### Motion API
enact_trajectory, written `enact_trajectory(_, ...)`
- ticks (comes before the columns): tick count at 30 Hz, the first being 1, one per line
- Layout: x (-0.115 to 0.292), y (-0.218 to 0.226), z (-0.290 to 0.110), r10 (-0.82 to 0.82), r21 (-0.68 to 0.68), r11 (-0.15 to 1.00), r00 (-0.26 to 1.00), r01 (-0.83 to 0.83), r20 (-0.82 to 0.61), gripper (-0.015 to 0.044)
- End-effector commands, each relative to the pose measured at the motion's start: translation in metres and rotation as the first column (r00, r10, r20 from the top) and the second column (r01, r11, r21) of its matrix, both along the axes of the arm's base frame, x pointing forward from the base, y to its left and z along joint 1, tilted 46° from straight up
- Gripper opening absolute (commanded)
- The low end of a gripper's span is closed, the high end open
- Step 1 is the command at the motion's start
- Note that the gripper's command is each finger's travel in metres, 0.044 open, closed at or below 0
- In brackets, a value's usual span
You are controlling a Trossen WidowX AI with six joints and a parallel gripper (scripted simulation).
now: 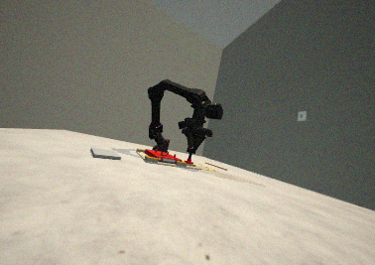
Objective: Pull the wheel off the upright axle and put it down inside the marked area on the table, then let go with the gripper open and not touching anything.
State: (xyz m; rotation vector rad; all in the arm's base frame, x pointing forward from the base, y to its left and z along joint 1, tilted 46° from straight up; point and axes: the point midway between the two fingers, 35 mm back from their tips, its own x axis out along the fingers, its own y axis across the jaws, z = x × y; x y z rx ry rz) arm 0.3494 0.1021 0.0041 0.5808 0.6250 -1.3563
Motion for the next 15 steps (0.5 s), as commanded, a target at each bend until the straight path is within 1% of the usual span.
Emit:
enact_trajectory(1, 0.0010, 0.0021, 0.0020, -0.004, 0.005, 1.000, 1.000, 0.004, 0.005, 0.0000)
enact_trajectory(15, 0.0003, 0.0051, 0.0053, -0.004, 0.004, 1.000, 1.000, 0.004, 0.004, 0.0000)
